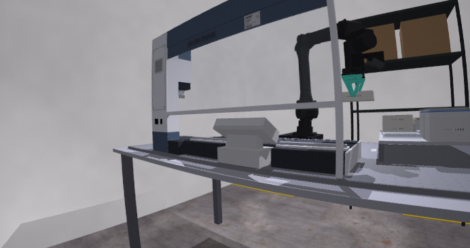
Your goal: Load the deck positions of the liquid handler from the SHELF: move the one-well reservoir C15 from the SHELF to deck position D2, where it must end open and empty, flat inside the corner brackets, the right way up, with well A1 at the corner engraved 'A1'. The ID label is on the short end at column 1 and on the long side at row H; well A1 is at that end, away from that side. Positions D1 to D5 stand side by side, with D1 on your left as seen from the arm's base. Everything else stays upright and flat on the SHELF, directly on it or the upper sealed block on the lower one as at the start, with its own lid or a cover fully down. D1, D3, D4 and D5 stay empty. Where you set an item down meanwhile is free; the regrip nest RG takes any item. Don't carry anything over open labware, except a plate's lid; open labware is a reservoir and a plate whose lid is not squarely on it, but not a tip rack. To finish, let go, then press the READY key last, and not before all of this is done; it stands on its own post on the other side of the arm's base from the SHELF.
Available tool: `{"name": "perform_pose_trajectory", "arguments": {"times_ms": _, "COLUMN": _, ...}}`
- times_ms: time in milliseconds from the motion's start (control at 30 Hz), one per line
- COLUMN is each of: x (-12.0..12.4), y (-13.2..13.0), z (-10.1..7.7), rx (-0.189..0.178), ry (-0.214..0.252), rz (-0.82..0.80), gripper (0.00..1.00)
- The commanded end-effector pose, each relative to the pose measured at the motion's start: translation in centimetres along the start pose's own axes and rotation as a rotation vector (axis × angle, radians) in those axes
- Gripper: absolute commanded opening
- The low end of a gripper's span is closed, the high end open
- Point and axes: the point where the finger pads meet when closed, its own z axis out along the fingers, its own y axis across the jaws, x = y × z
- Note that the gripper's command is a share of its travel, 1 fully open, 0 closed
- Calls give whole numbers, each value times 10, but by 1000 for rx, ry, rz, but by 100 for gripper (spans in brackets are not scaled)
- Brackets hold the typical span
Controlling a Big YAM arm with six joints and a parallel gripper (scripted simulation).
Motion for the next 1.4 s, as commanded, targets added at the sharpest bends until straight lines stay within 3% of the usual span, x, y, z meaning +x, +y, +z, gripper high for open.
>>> {"name": "perform_pose_trajectory", "arguments": {"times_ms": 0, "x": -6, "y": -16, "z": -34, "rx": 72, "ry": -73, "rz": -11, "gripper": 0}}
{"name": "perform_pose_trajectory", "arguments": {"times_ms": 133, "x": -8, "y": -15, "z": -35, "rx": 72, "ry": -74, "rz": -16, "gripper": 0}}
{"name": "perform_pose_trajectory", "arguments": {"times_ms": 167, "x": -4, "y": 0, "z": -19, "rx": 42, "ry": -48, "rz": -29, "gripper": 0}}
{"name": "perform_pose_trajectory", "arguments": {"times_ms": 1200, "x": -4, "y": 64, "z": -16, "rx": 37, "ry": -43, "rz": -10, "gripper": 0}}
{"name": "perform_pose_trajectory", "arguments": {"times_ms": 1267, "x": -12, "y": 59, "z": -29, "rx": 57, "ry": -68, "rz": -11, "gripper": 0}}
{"name": "perform_pose_trajectory", "arguments": {"times_ms": 1367, "x": -13, "y": 58, "z": -31, "rx": 60, "ry": -72, "rz": -11, "gripper": 0}}
